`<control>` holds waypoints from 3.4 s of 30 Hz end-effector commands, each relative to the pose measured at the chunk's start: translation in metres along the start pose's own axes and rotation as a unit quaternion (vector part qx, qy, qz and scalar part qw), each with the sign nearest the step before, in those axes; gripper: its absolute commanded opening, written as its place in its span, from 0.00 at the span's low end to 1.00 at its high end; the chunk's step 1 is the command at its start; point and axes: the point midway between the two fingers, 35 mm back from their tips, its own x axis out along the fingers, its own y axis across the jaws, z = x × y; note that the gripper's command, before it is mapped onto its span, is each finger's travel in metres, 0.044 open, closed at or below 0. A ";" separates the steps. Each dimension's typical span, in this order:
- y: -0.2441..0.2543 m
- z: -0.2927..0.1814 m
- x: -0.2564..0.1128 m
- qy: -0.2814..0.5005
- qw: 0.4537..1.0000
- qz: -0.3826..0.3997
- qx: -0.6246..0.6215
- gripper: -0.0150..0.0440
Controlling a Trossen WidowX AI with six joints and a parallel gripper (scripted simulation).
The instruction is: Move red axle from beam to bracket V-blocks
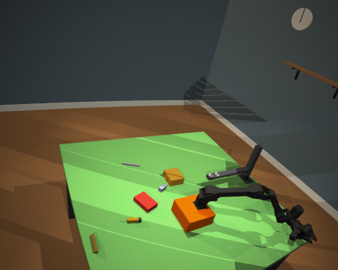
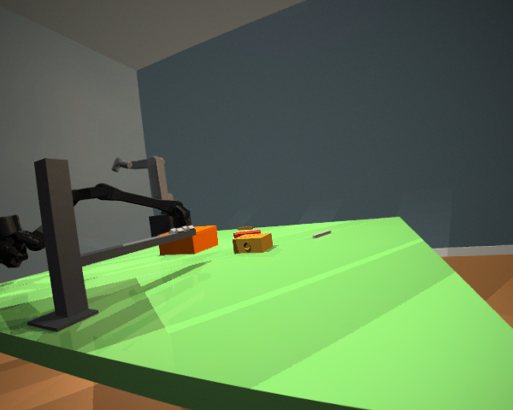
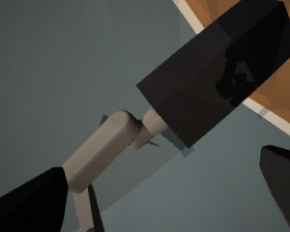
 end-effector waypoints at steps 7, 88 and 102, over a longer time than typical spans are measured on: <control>0.014 -0.010 -0.002 0.000 1.000 0.000 0.000 1.00; 0.010 -0.221 -0.589 0.491 0.723 -0.317 -0.369 1.00; 0.011 -0.153 -0.723 0.599 0.567 -0.346 -0.448 1.00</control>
